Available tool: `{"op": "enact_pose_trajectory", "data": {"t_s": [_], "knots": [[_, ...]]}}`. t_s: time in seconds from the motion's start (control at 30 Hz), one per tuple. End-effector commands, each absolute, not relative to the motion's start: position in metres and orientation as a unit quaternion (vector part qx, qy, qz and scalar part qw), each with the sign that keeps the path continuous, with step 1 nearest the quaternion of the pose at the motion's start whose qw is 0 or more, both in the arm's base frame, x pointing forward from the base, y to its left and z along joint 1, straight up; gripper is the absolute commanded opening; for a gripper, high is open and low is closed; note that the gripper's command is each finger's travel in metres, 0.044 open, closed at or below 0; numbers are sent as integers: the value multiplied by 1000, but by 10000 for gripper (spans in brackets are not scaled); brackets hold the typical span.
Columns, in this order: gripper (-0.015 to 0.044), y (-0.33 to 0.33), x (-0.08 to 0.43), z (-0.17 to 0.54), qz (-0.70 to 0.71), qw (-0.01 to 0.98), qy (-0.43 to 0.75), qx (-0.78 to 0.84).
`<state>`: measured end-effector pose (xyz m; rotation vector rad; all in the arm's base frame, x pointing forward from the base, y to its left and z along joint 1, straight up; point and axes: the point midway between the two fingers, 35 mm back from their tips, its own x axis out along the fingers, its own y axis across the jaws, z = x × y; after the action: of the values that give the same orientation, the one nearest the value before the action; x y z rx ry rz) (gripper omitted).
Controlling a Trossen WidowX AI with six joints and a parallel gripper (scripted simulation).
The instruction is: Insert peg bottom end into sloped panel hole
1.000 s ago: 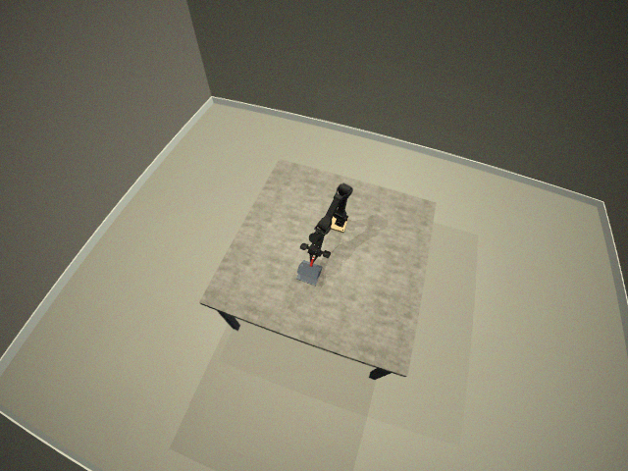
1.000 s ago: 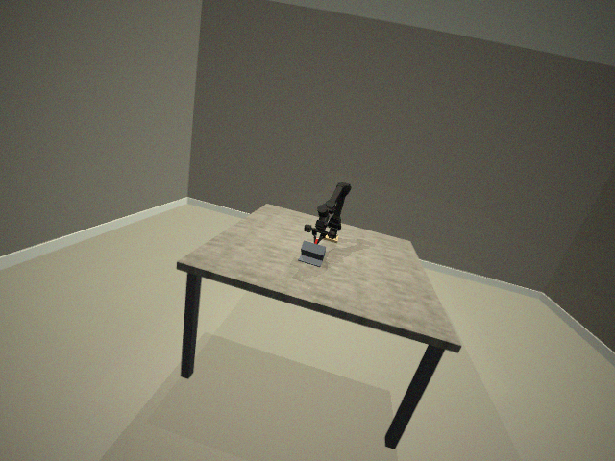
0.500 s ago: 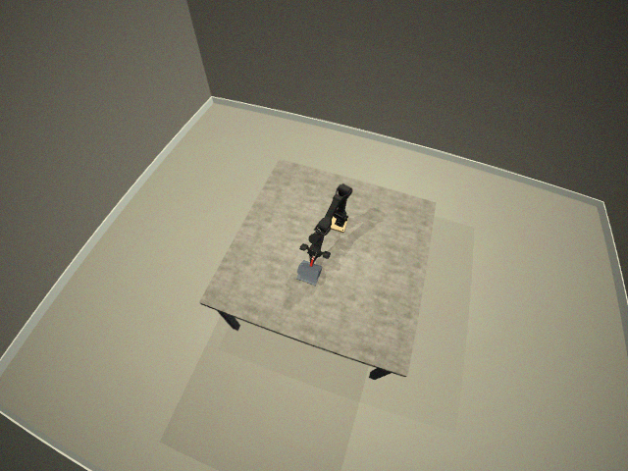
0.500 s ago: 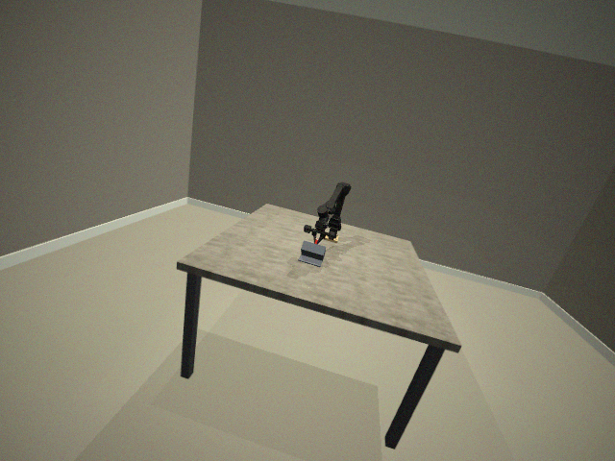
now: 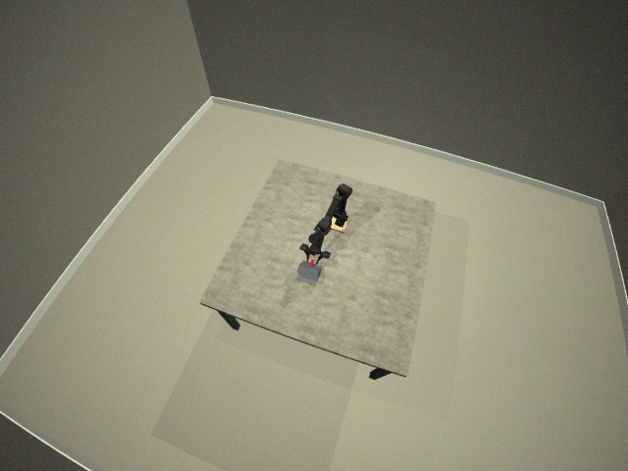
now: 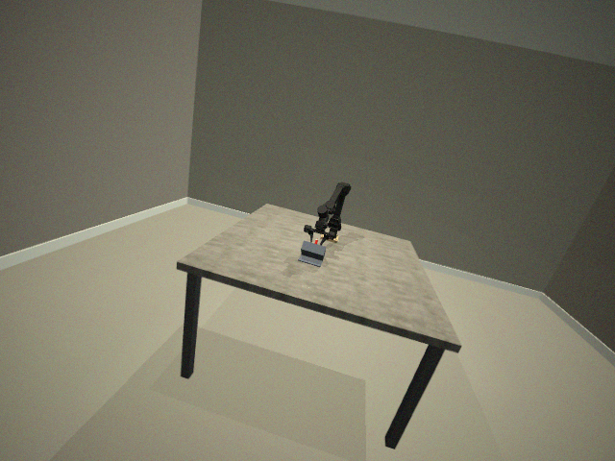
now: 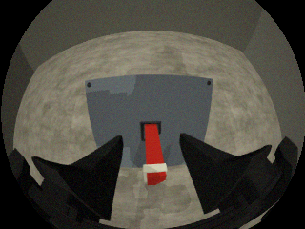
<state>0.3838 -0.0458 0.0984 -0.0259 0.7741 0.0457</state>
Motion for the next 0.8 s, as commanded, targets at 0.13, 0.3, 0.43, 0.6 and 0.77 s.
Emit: {"op": "enact_pose_trajectory", "data": {"t_s": [0.13,0.3,0.43,0.6,0.77], "knots": [[440,-46,381,102,22,926,377,-13],[440,-47,377,107,21,926,378,-13],[440,-47,374,111,21,925,378,-13],[440,-48,370,116,21,925,378,-13],[440,-48,365,121,21,925,379,-13]]}}
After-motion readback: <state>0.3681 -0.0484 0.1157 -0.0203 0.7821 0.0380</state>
